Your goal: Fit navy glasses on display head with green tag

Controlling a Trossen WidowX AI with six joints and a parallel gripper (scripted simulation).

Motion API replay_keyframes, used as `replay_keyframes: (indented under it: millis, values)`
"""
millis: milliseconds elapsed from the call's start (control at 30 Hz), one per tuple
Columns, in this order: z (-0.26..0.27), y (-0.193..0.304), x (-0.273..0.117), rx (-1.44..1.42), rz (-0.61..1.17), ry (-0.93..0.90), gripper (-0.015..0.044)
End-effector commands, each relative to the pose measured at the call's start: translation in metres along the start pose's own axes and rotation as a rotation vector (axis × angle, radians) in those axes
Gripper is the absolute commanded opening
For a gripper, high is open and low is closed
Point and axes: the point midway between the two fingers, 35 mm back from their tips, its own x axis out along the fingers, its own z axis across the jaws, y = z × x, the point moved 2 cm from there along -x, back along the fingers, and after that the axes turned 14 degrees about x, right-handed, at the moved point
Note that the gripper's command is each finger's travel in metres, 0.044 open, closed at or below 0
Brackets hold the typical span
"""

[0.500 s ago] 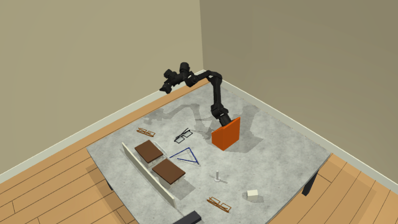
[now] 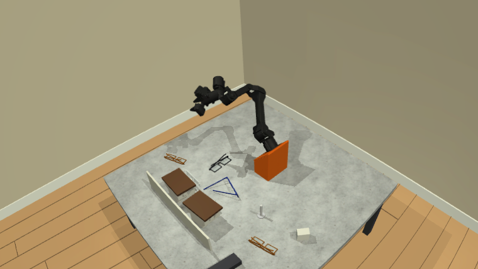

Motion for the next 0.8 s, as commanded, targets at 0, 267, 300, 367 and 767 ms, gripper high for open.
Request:
replay_keyframes:
  millis: [0, 267, 300, 367, 767]
  values:
    - [0.048, 0.012, 0.009, -0.256, -0.009, -0.079, 0.023]
    - [0.15, 0.102, 0.016, -0.839, 0.093, -0.339, 0.02]
    - [0.159, 0.116, 0.016, -0.907, 0.115, -0.376, 0.02]
    - [0.172, 0.144, 0.013, -1.028, 0.157, -0.445, 0.02]
    - [0.178, 0.312, -0.026, -1.693, 0.57, -0.901, 0.02]
